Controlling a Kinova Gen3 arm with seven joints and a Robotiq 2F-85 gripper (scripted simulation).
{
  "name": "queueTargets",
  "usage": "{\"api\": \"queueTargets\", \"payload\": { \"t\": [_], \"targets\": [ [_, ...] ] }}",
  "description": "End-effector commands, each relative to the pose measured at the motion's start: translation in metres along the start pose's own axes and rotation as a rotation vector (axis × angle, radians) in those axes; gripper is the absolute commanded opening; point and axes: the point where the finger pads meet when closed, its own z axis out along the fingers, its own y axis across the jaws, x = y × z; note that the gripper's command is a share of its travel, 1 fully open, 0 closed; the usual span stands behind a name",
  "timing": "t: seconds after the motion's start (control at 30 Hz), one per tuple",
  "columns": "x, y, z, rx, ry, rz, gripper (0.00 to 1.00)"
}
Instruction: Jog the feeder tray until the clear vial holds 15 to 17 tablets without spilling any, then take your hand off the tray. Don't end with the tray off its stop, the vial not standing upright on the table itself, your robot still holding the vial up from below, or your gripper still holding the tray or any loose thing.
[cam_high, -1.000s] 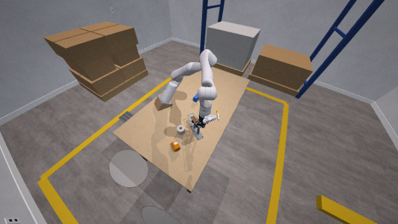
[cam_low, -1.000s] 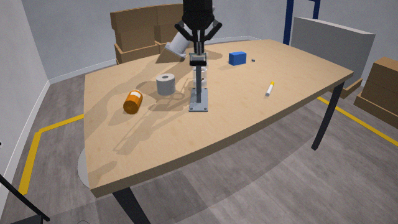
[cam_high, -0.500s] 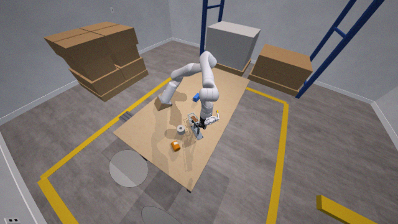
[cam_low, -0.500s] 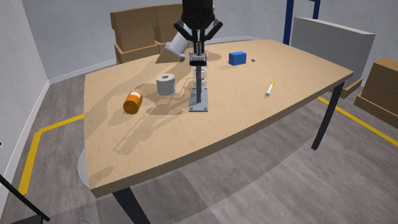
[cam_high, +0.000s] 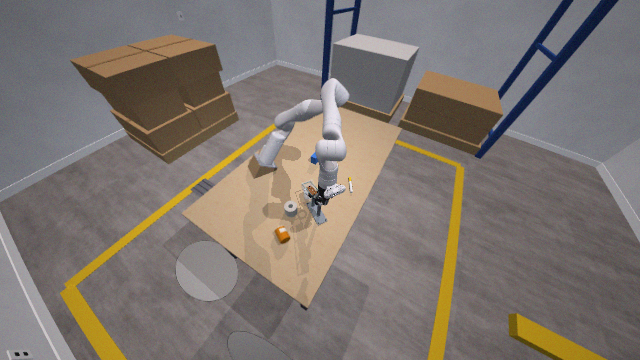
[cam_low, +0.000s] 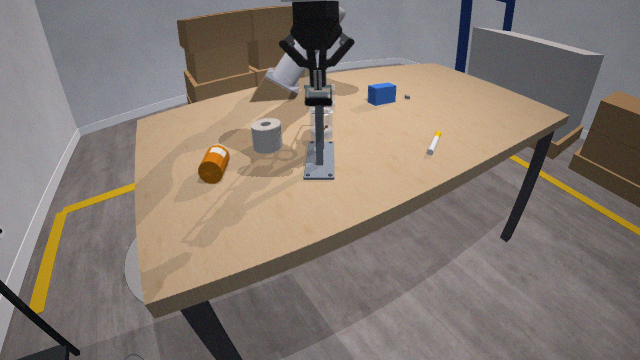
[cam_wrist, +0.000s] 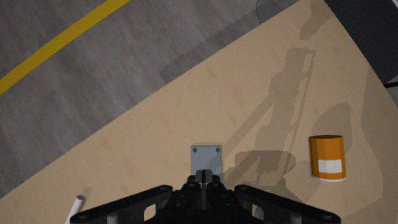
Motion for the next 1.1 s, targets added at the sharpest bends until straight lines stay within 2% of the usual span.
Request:
{"api": "queueTargets", "payload": {
  "t": [0.0,0.47,1.07],
  "targets": [
    [-0.007,0.001,0.002,-0.004,-0.009,-0.003,0.0],
    [0.023,0.0,-0.011,-0.006,-0.005,-0.009,0.0],
    [0.022,0.0,-0.01,-0.005,-0.007,-0.006,0.0]
  ]
}}
